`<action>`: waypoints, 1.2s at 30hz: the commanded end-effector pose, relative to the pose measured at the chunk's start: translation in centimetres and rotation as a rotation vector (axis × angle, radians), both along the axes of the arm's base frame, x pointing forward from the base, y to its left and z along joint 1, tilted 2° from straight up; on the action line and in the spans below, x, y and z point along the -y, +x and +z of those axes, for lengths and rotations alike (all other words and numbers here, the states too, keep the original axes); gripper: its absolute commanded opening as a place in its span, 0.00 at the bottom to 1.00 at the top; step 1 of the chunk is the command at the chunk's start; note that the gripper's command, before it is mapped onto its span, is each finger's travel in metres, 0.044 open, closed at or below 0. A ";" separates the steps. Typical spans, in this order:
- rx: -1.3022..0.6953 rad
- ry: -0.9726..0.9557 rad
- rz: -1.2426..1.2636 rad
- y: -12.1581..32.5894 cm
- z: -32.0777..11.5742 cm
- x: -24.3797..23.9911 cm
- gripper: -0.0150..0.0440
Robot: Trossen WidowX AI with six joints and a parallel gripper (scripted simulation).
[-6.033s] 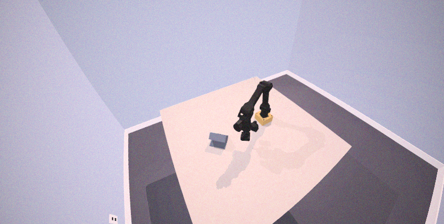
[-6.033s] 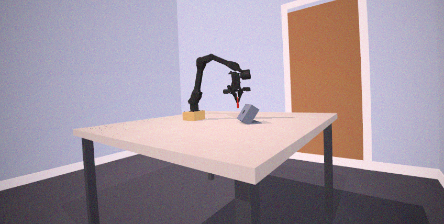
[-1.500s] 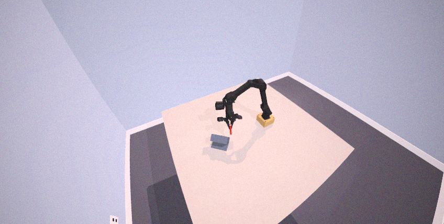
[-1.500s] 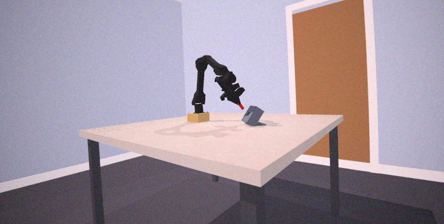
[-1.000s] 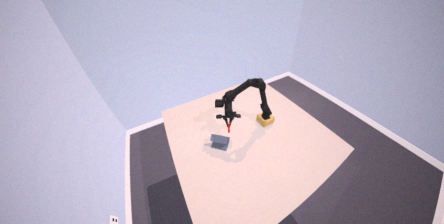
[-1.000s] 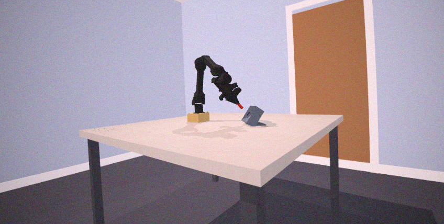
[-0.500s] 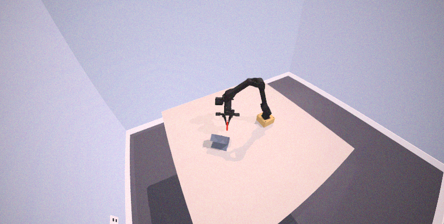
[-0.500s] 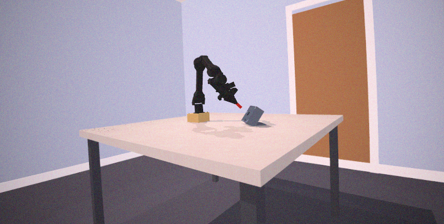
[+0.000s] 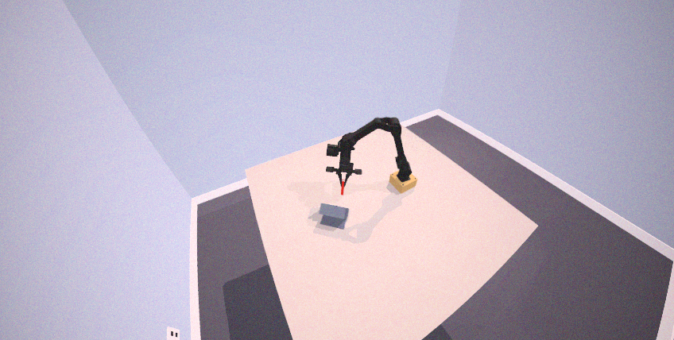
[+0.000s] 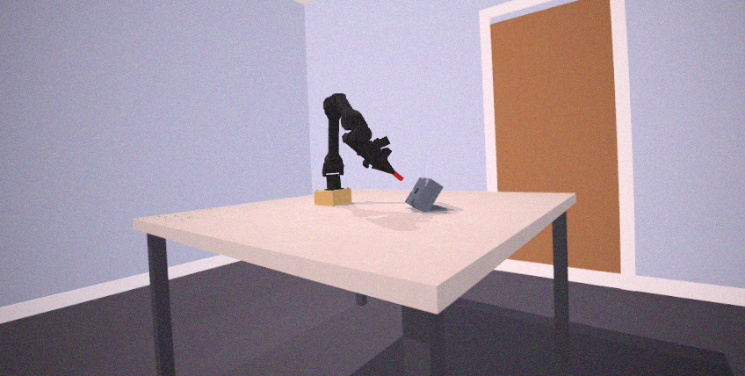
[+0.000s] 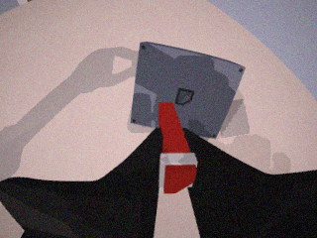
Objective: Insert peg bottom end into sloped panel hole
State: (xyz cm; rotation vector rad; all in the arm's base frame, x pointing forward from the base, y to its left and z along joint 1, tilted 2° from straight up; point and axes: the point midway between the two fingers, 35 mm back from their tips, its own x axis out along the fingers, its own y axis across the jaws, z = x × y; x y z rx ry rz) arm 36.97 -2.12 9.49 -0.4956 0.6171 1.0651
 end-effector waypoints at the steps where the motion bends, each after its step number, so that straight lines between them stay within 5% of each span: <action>1: -0.006 0.027 -0.030 -0.1 -0.1 0.5 0.25; 36: -0.004 0.104 -0.138 1.9 -2.1 0.4 0.25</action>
